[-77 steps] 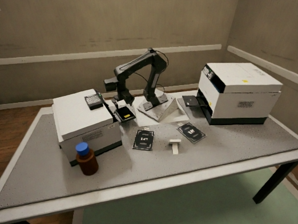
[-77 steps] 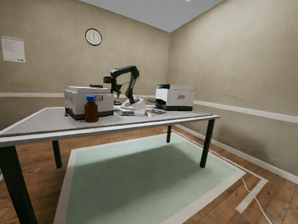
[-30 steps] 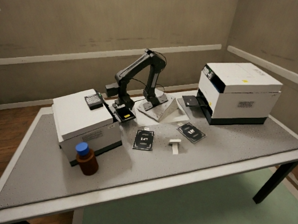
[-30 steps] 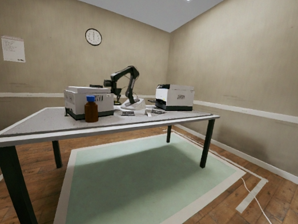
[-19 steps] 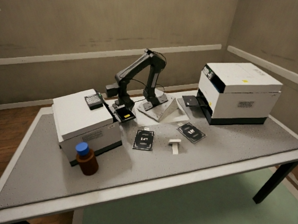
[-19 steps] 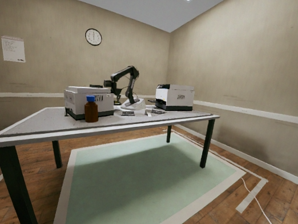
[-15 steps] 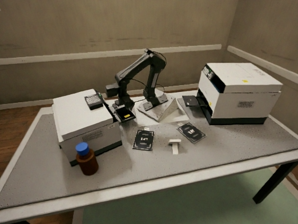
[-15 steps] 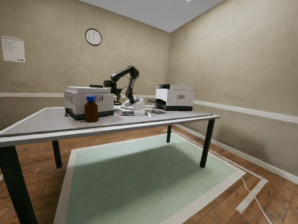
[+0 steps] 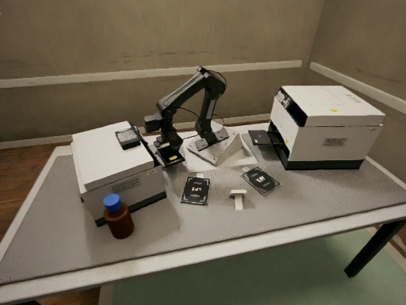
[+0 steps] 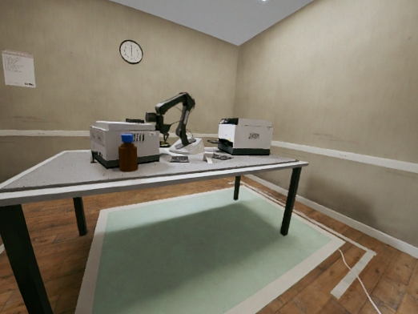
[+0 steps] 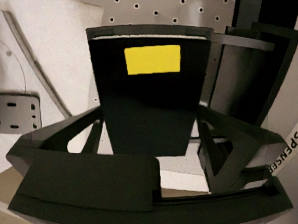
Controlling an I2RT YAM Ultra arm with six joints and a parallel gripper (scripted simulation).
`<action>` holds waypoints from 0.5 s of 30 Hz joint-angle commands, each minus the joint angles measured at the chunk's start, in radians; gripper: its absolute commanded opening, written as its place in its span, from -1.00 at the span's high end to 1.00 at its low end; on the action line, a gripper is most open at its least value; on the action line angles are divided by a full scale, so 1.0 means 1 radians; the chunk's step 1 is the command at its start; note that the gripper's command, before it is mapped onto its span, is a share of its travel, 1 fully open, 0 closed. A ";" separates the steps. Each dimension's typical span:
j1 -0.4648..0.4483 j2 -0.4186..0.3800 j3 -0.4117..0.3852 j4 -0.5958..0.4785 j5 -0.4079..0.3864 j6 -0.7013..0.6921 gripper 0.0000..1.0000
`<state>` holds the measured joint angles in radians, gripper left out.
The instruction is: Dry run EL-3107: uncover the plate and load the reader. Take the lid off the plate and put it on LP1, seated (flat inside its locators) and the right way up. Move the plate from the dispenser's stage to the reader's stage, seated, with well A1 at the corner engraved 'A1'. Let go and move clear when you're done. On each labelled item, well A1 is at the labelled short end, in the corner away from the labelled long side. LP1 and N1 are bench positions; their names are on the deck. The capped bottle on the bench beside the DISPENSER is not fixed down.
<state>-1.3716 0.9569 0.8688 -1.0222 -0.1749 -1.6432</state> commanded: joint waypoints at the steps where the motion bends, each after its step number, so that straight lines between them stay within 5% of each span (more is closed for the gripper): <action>1: 0.001 0.000 0.003 0.003 0.001 0.005 -0.86; 15: 0.001 0.000 0.003 0.003 0.001 0.005 -0.71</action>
<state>-1.3716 0.9569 0.8688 -1.0222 -0.1749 -1.6432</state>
